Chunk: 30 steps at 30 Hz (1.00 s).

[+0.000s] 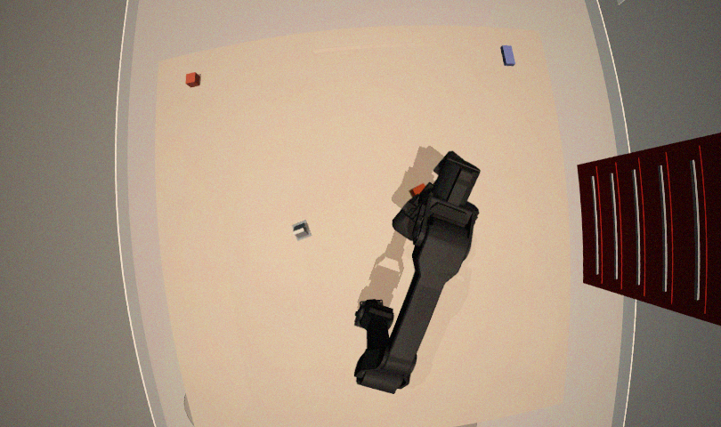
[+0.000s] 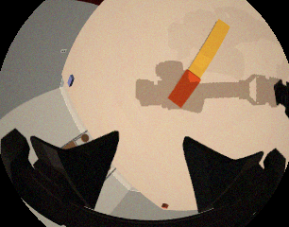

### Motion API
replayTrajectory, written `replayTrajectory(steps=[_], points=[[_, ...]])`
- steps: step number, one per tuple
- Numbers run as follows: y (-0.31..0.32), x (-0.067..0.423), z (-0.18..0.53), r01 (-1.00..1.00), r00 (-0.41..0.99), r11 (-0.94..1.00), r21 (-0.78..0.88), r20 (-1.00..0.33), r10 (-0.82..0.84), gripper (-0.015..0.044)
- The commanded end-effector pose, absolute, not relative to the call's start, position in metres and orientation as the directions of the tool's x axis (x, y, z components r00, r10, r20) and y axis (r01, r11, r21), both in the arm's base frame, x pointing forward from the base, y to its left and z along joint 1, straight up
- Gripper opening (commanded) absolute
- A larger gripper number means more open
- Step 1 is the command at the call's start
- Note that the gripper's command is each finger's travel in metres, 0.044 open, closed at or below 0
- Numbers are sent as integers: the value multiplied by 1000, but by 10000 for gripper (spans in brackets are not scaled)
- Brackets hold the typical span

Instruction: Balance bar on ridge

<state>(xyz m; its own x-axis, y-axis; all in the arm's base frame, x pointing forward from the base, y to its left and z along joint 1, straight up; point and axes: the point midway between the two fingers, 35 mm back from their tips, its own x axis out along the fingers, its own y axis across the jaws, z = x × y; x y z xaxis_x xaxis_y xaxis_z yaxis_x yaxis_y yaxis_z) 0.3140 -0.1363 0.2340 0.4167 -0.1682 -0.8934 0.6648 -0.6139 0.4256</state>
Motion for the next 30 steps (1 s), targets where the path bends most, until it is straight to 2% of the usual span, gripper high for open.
replayTrajectory(steps=[1,16,23,30], points=[[-149,301,218,641,337,-684,349,-928,-158,315],[-188,234,170,417,33,-908,37,-999,-26,315],[-190,232,162,404,22,-915,25,-1000,-18,315],[-193,236,119,404,22,-915,25,-1000,-18,315]])
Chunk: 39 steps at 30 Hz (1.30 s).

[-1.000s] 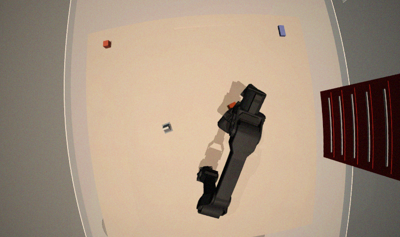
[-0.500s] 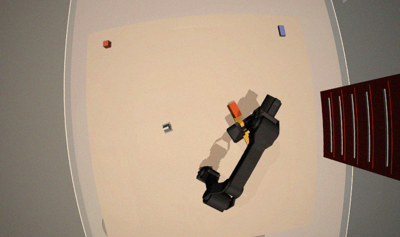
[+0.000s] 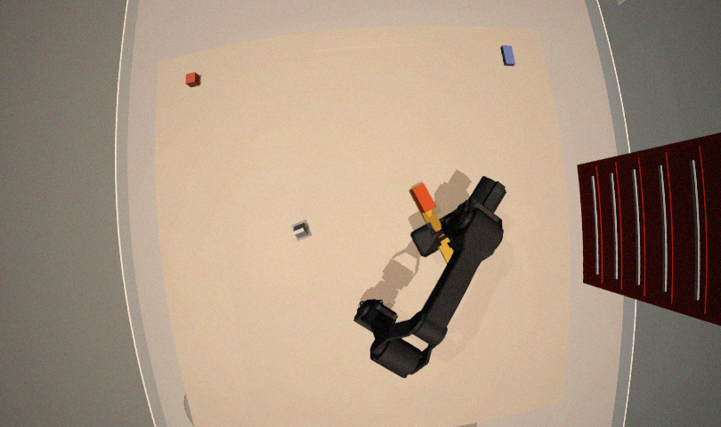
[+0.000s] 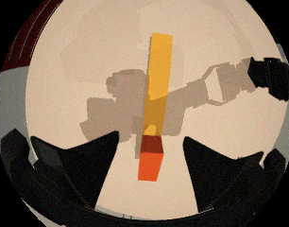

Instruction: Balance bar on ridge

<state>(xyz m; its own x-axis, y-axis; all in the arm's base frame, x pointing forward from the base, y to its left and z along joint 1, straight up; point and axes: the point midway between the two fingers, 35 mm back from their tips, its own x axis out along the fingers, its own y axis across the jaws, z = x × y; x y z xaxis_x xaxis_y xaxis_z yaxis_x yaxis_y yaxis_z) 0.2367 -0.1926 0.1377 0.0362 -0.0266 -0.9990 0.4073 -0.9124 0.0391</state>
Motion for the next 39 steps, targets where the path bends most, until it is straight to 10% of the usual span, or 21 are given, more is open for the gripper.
replayTrajectory(steps=[1,39], points=[[-193,236,112,404,22,-915,25,-1000,-18,315],[-191,234,48,404,21,-915,25,-1000,-17,315]])
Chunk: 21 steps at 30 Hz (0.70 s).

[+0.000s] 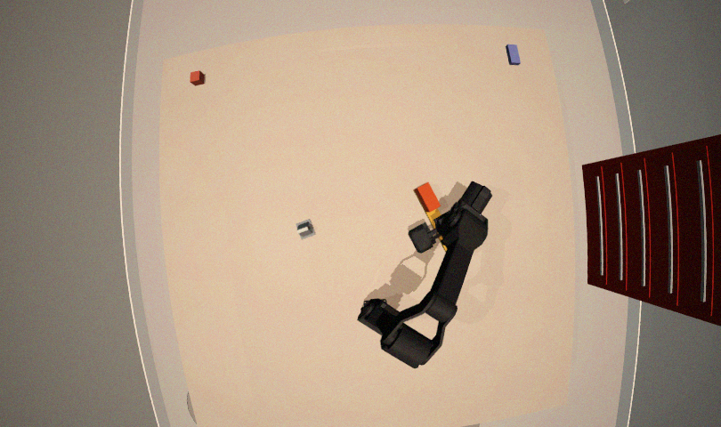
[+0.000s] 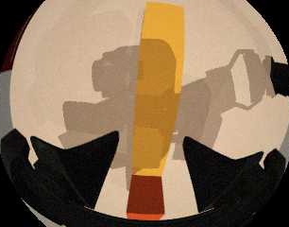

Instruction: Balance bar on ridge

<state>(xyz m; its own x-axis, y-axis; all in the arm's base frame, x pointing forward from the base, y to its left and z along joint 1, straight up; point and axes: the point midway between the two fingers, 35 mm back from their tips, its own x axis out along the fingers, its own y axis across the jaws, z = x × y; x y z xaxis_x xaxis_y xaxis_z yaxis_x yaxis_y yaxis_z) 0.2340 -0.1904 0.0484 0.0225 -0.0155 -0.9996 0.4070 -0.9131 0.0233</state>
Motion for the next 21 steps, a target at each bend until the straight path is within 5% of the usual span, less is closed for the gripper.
replayTrajectory(steps=[1,4,10,16,21], points=[[-191,234,48,404,21,-915,25,-1000,-17,315],[-191,234,48,404,21,-915,25,-1000,-17,315],[-190,234,48,407,23,-913,23,-1000,-16,157],[-190,234,48,407,23,-913,23,-1000,-16,118],[-191,235,57,407,23,-913,24,-1000,-16,0]])
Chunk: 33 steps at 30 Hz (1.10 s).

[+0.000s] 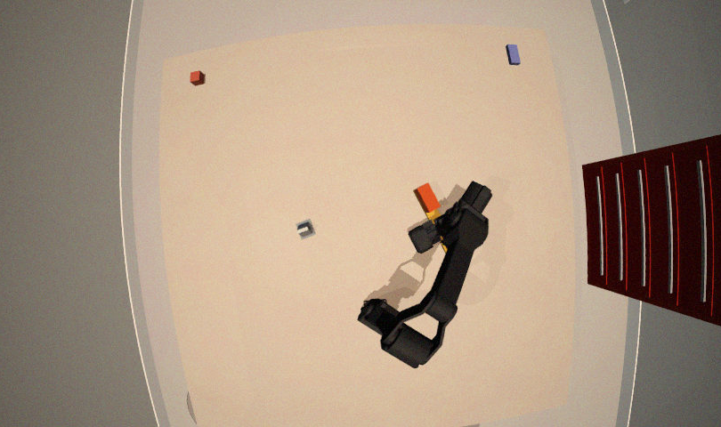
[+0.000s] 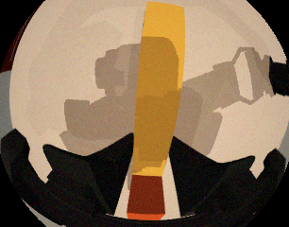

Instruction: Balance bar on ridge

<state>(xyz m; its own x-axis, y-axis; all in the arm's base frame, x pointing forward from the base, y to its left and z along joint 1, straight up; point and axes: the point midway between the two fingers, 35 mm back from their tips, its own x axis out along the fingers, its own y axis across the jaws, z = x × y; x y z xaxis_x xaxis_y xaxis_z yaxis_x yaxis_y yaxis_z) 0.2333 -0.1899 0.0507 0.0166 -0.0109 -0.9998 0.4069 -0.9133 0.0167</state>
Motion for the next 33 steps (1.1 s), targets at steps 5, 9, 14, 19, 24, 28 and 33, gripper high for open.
replayTrajectory(steps=[5,9,14,19,24,28,33], points=[[-192,236,69,406,23,-913,24,-1000,-16,0],[-193,236,80,406,23,-914,24,-1000,-17,0],[-193,237,92,405,23,-914,24,-1000,-17,0],[-193,236,105,405,22,-914,25,-1000,-17,0],[-192,235,118,405,22,-914,25,-1000,-17,0],[-191,234,128,404,22,-914,25,-1000,-17,0],[-190,233,141,404,22,-914,25,-1000,-18,0]])
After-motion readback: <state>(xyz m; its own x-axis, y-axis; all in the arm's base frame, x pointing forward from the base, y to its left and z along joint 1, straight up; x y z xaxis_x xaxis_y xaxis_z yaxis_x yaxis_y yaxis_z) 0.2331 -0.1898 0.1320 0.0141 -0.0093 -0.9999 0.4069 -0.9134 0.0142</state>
